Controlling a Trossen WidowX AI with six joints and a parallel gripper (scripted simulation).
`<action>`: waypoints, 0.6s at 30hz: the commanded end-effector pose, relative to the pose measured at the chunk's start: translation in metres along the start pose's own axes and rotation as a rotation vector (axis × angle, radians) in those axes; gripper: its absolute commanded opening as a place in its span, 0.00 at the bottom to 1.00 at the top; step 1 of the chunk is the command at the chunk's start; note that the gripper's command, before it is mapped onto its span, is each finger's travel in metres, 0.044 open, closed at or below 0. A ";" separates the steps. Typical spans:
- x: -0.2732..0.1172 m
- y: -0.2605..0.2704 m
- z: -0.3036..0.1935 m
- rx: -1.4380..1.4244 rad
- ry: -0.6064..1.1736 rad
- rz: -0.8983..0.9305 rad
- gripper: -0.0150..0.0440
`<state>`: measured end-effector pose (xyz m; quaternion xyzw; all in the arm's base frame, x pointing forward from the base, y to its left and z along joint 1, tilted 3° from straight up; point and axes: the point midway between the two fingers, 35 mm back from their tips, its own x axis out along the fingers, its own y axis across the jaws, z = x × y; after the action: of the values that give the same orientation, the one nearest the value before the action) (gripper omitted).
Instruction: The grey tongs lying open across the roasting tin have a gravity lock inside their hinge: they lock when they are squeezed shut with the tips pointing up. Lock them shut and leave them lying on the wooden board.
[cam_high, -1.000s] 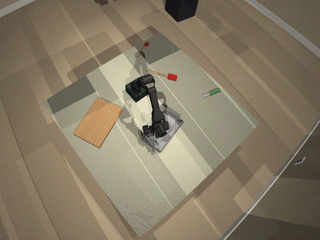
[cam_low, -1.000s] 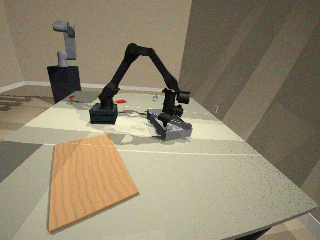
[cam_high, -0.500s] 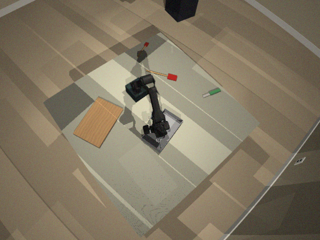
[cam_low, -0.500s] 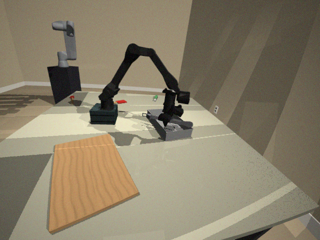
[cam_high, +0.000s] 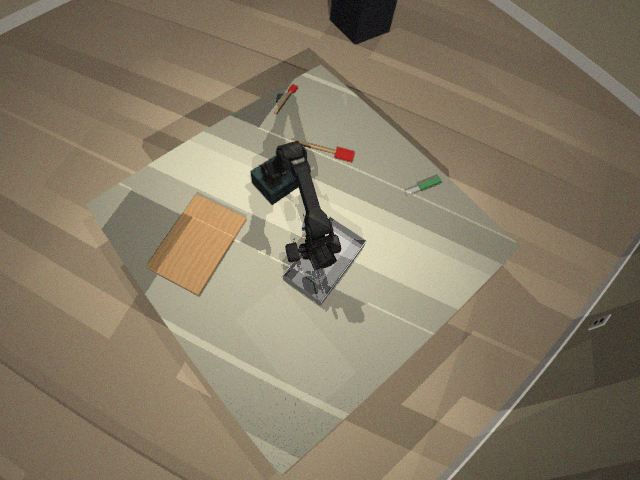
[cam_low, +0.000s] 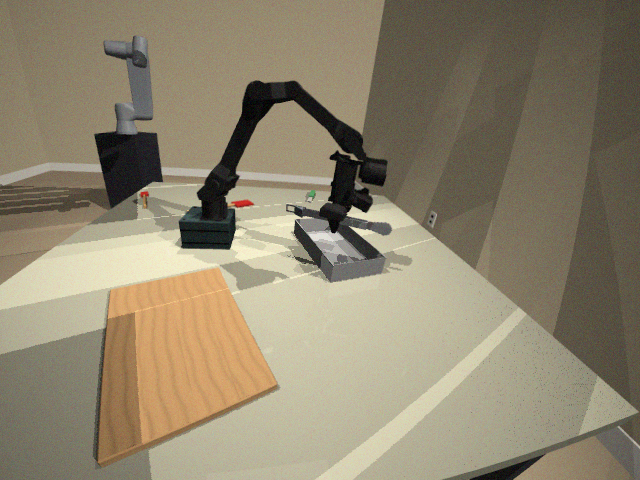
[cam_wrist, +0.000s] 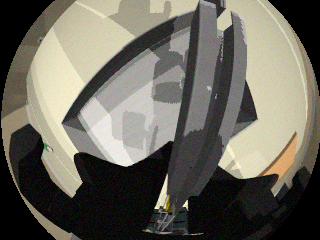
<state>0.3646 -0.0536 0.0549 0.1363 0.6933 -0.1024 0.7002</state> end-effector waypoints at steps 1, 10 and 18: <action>-0.034 0.001 -0.001 -0.004 -0.025 0.010 0.00; -0.030 -0.001 -0.001 0.001 -0.019 0.005 0.00; -0.030 -0.037 0.005 0.074 -0.021 0.002 0.00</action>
<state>0.3597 -0.0738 0.0834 0.1503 0.6842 -0.1164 0.7041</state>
